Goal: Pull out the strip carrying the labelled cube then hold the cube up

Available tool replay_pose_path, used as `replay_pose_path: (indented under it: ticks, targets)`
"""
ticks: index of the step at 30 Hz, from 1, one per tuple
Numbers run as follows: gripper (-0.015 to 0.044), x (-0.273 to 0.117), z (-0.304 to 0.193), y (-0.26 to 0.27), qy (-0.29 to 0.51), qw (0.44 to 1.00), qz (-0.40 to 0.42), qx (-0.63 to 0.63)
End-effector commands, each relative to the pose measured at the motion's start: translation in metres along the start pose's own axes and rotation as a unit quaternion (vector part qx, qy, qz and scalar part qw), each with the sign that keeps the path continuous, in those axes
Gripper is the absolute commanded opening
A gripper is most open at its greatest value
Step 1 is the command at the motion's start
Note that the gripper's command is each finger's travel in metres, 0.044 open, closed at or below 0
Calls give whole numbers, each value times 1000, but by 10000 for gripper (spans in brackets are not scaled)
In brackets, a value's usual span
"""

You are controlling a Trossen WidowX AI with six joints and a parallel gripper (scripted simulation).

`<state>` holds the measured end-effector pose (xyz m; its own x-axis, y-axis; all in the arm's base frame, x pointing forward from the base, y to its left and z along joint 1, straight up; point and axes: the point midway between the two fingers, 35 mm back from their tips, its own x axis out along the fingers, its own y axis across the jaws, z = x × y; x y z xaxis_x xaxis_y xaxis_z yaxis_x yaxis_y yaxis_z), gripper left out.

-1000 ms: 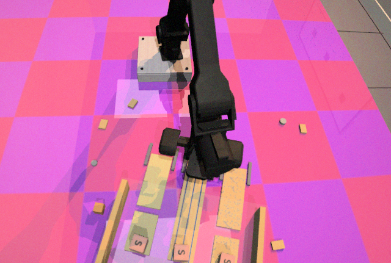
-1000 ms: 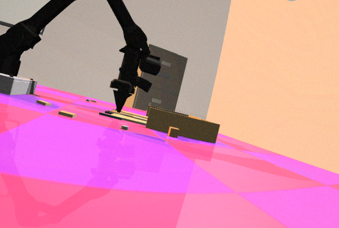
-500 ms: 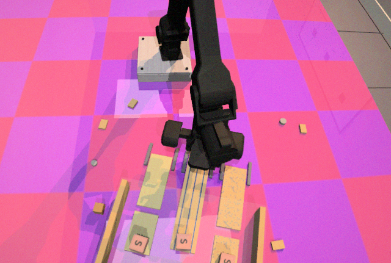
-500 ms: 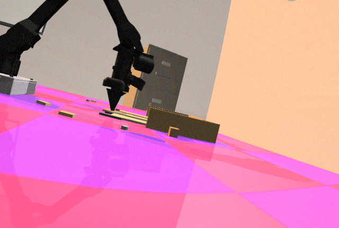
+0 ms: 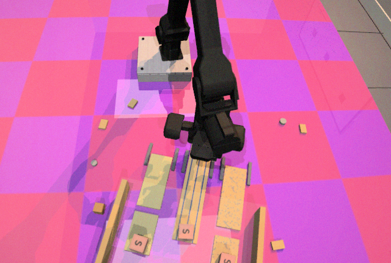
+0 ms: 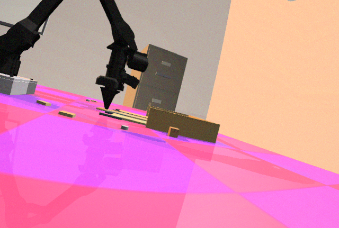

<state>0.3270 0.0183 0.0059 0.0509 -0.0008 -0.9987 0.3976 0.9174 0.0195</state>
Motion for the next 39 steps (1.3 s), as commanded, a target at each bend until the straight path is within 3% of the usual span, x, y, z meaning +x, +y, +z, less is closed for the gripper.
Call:
replay_pose_path:
  ticks: [1, 39]
  targets:
    - [0, 5, -14, -2, 11, 1000, -4, 0]
    - [0, 4, -71, -1, 14, 1000, -3, 0]
